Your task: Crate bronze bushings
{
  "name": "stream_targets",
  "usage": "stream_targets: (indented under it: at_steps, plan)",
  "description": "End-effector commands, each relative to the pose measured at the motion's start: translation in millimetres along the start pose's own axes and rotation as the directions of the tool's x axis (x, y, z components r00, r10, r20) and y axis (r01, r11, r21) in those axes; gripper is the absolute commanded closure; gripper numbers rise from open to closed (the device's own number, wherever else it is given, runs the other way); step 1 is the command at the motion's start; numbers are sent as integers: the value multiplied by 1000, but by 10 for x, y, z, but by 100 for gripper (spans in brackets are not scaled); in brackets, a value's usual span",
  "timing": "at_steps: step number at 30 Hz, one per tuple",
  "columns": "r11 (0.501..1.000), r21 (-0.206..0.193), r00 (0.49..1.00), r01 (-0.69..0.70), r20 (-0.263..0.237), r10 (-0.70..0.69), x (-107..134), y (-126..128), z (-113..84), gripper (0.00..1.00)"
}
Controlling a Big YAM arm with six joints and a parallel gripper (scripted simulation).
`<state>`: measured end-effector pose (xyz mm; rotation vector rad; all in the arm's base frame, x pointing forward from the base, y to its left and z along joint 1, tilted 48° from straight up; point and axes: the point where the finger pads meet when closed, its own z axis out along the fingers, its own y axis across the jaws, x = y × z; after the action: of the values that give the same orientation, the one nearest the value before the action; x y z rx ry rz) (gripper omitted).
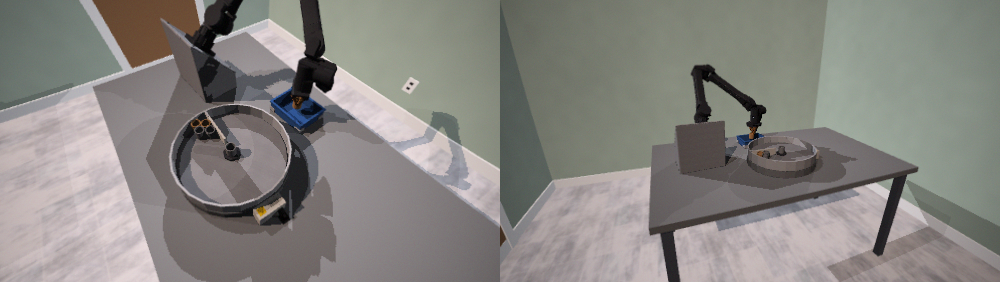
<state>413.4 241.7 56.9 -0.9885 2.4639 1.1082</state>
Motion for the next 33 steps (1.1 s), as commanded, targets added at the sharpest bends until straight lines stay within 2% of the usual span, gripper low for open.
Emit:
stream_targets:
  at_steps: [1, 4, 7, 9, 10, 13, 15, 19, 23, 33]
  plan:
    - [1000, 5, 1000, -7, 6, 6, -24, -8, 55, 100]
    - [1000, 18, 1000, 6, 30, -7, -135, -22, 10, 100]
    - [1000, 5, 1000, -5, 5, 5, -33, -9, 171, 100]
    - [1000, 5, 1000, -5, 5, 5, -33, -9, 171, 100]
    - [1000, 22, 999, -12, 32, 11, -68, -66, 47, 100]
    - [1000, 7, 1000, 4, 15, -5, -107, -13, 217, 100]
    - [1000, 7, 1000, 4, 14, -4, -92, -4, 240, 100]
    - [1000, 25, 999, -8, 40, 7, -117, -79, 137, 100]
    - [1000, 13, 1000, -7, 22, 7, -74, -47, 242, 100]
    - [1000, 14, 1000, 5, 27, -5, -108, 0, 207, 100]
